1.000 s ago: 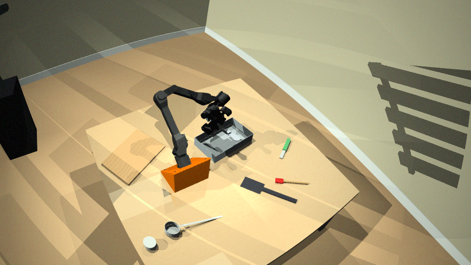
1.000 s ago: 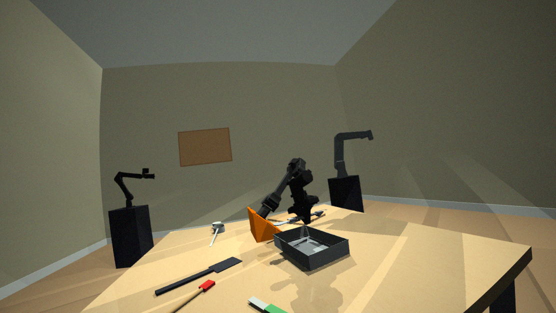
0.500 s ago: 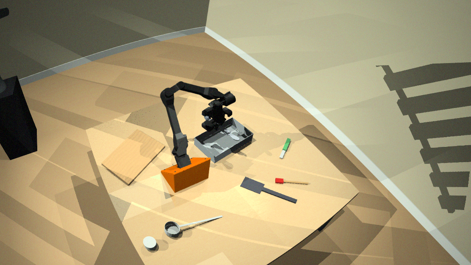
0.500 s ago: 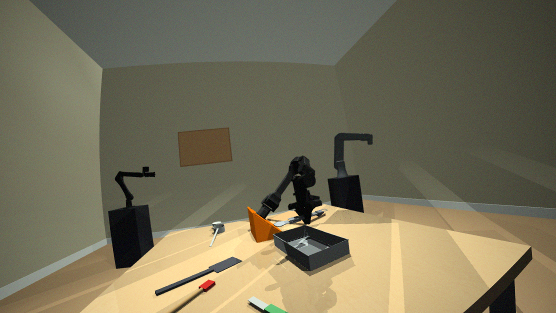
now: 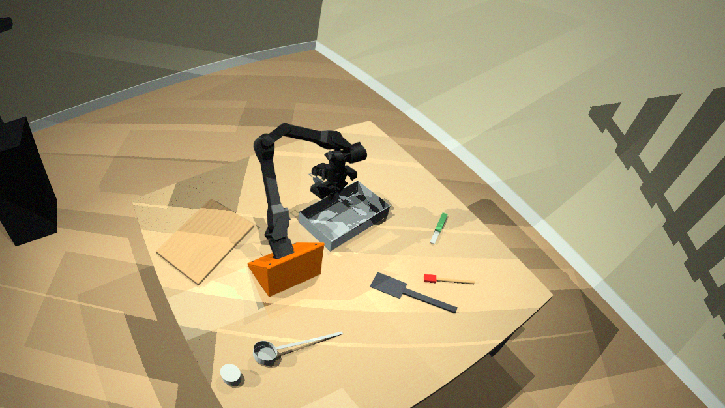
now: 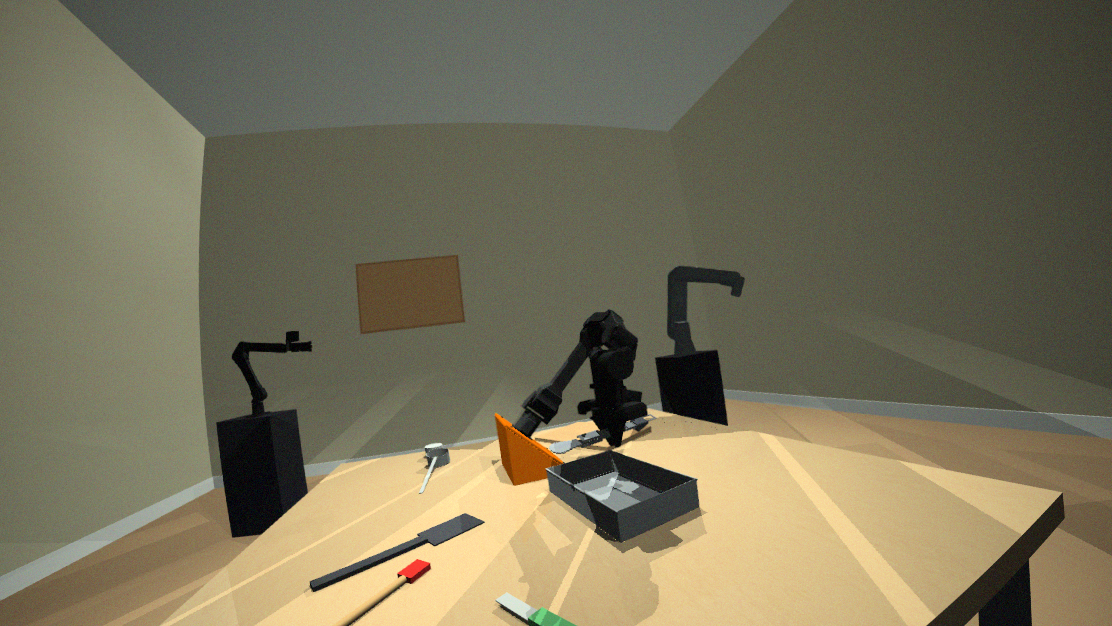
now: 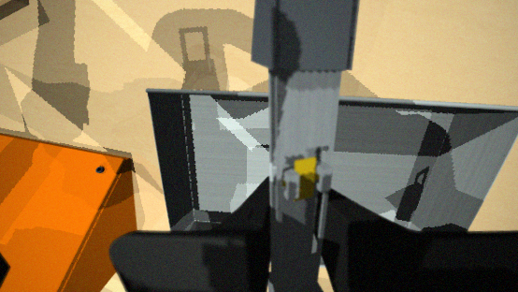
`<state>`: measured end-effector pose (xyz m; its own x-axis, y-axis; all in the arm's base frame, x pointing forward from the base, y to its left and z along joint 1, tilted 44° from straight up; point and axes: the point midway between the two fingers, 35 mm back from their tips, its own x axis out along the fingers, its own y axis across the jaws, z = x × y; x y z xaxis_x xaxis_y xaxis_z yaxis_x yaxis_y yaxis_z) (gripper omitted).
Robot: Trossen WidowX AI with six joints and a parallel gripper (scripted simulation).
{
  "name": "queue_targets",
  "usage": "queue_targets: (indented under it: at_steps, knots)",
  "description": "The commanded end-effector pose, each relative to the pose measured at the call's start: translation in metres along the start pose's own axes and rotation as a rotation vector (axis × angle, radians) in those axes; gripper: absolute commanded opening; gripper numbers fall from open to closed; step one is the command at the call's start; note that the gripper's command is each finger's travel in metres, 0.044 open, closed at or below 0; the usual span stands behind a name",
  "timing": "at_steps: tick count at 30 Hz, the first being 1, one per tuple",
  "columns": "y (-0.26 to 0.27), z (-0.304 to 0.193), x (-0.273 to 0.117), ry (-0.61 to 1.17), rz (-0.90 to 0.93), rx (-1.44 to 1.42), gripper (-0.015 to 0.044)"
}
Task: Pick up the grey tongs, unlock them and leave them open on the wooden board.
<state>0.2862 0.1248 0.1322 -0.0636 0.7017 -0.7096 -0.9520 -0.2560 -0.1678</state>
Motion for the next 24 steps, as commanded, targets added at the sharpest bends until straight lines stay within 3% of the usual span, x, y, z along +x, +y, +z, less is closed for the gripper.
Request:
queue_targets:
  at_steps: [1,24]
  knots:
    - [0.0,0.001,0.0,0.001,0.001,-0.003,-0.015]
    - [0.055,0.13,-0.01,0.054,0.036,-0.407,-0.015]
